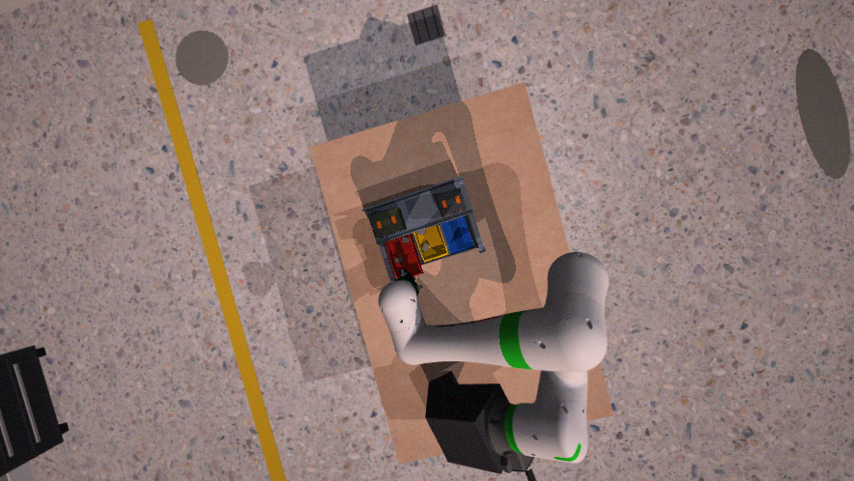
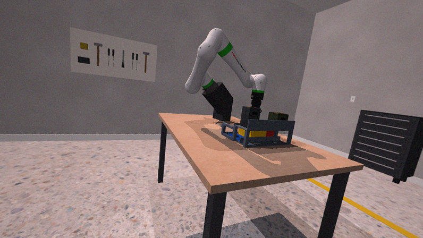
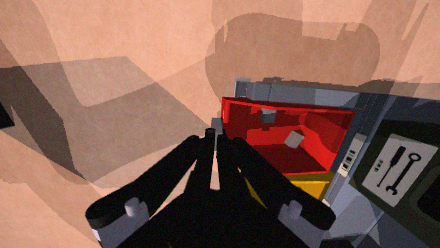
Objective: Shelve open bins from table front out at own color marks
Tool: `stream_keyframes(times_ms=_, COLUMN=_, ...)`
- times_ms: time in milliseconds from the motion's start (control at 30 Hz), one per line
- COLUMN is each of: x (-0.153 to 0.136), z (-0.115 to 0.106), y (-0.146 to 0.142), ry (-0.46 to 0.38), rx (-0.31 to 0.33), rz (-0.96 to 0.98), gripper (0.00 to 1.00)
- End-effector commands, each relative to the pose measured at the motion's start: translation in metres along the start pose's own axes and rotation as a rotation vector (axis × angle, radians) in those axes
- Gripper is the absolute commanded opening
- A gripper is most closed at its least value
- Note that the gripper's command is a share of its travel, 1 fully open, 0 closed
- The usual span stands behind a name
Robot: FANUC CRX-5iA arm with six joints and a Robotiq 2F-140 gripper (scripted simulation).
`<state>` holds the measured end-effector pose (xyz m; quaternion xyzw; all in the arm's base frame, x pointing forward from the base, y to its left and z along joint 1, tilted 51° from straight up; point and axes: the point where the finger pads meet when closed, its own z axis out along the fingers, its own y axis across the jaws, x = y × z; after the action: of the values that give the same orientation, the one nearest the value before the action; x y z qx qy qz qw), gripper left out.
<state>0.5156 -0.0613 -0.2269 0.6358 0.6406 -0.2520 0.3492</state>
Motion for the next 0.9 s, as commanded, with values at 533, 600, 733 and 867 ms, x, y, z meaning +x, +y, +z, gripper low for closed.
stream_keyframes(times_ms=533, x=0.0, z=0.0, y=0.013, ry=0.0, rx=0.0, rz=0.0, gripper=0.0)
stream_keyframes(times_ms=600, x=0.0, z=0.0, y=0.015, ry=0.0, rx=0.0, rz=0.0, gripper=0.0)
stream_keyframes(times_ms=733, x=0.0, z=0.0, y=0.018, ry=0.0, rx=0.0, rz=0.0, gripper=0.0)
stream_keyframes(times_ms=867, x=0.0, z=0.0, y=0.019, ry=0.0, rx=0.0, rz=0.0, gripper=0.0)
